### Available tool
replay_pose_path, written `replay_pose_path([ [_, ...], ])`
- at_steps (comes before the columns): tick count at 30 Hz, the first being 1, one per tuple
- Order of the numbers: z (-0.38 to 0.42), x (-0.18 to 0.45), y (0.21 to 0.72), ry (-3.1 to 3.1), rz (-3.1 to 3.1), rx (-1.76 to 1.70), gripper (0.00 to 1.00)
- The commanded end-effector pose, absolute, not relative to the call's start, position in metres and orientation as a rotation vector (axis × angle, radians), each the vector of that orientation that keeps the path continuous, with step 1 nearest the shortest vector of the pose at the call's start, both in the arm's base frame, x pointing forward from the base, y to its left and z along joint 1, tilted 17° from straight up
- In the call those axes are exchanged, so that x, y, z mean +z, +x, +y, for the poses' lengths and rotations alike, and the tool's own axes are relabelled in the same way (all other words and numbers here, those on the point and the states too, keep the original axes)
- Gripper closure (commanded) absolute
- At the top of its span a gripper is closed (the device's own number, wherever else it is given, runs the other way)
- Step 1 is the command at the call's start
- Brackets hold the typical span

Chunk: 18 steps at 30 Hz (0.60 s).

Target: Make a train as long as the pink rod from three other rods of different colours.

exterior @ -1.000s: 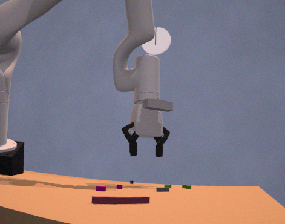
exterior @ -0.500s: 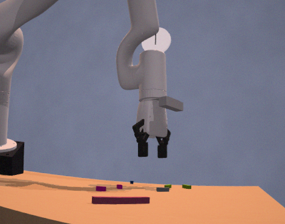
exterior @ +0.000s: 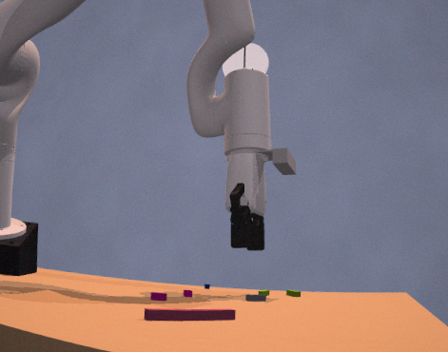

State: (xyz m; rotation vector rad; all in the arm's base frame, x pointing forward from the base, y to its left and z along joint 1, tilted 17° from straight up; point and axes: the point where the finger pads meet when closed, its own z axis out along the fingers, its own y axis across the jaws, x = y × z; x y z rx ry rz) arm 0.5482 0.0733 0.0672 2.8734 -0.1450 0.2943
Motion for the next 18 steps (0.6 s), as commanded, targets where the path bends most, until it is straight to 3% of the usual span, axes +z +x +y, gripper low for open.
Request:
replay_pose_path([
  [1, 0.052, 0.073, 0.558, 2.879, 0.076, 0.193, 0.00],
  [18, 0.003, 0.084, 0.573, 2.812, 0.521, 0.134, 0.00],
])
